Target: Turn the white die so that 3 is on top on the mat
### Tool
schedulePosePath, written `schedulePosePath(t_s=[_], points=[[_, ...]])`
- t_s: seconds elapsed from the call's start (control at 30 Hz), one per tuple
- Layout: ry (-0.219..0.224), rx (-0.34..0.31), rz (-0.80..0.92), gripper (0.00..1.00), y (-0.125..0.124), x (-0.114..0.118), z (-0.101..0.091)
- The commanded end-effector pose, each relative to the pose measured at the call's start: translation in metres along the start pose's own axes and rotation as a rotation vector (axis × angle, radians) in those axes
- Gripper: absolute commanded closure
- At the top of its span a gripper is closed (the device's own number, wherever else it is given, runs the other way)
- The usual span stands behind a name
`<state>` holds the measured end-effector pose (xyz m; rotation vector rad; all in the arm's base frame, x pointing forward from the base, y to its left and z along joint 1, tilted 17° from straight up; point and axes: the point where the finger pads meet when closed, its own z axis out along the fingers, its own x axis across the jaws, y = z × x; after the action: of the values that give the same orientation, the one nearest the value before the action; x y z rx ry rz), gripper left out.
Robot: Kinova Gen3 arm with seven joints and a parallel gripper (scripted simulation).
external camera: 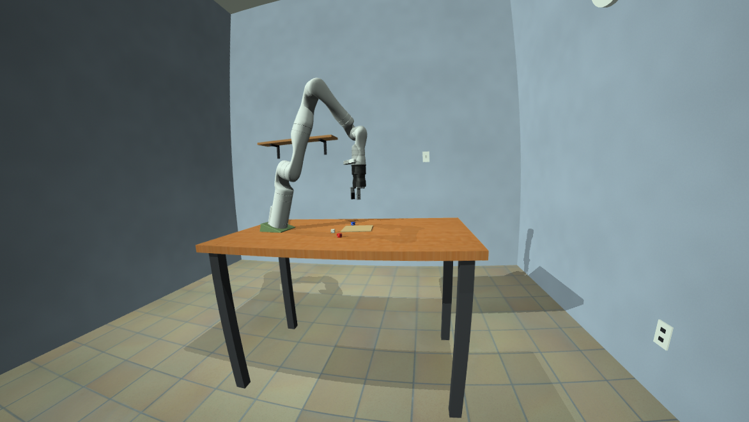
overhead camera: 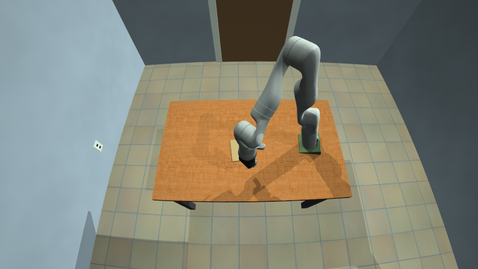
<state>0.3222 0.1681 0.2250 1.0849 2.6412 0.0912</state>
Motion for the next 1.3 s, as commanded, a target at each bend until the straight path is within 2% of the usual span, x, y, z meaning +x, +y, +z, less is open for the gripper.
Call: schedulePosePath(t_s=[0.0,0.6,0.67,0.73,0.8,0.9,0.97,1.0,1.1,1.17,1.27], points=[[0.008,-0.018,-0.002,0.0,0.004,0.002,-0.007],[0.008,-0.018,0.003,0.0,0.003,0.0,-0.011],[0.006,-0.018,0.032,0.0,-0.004,-0.009,-0.011],[0.002,-0.018,0.093,0.0,-0.021,-0.028,-0.012],[-0.001,-0.017,0.185,0.0,-0.048,-0.052,-0.011],[-0.002,-0.015,0.351,0.0,-0.101,-0.087,-0.008],[0.001,-0.014,0.456,0.0,-0.137,-0.102,-0.004],[0.001,-0.014,0.458,0.0,-0.137,-0.102,-0.004],[0.008,-0.015,0.575,0.0,-0.178,-0.111,0.002],[0.008,-0.015,0.575,0.0,-0.178,-0.111,0.002],[0.013,-0.015,0.625,0.0,-0.195,-0.113,0.005]])
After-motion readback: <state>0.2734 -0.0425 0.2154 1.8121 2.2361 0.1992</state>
